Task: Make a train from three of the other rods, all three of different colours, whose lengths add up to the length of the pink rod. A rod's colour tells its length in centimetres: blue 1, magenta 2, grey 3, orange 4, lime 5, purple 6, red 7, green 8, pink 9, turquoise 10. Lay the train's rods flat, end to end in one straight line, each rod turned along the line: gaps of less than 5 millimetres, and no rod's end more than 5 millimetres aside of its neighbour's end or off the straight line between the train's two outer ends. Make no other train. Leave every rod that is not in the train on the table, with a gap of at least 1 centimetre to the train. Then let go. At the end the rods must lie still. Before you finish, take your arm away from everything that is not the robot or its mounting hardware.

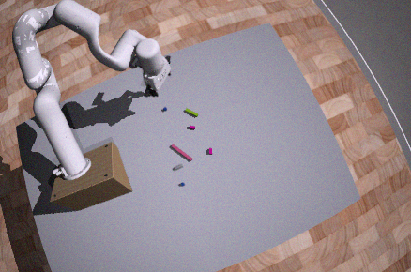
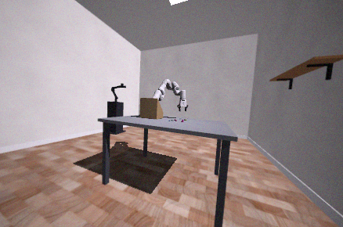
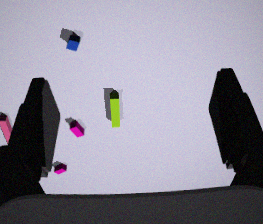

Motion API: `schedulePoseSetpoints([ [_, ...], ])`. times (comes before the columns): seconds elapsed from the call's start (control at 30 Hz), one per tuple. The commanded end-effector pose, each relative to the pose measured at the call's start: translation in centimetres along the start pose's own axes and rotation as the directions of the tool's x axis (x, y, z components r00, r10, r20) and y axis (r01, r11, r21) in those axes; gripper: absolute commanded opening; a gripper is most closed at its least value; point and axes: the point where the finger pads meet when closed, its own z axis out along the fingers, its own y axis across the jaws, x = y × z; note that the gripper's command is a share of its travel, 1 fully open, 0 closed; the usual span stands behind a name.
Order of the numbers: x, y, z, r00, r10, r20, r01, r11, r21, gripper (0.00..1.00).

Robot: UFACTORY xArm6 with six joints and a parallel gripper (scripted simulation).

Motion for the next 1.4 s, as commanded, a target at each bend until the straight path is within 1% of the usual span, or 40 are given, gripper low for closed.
schedulePoseSetpoints([
  [0.0,1.50,-3.43,-0.26,0.999,-0.049,0.012,0.049,0.997,0.052,1.00],
  [0.13,1.75,-4.11,-0.24,0.998,-0.059,0.012,0.058,0.996,0.063,1.00],
  [1.37,1.75,-4.11,-0.24,0.998,-0.059,0.012,0.059,0.996,0.063,1.00],
])
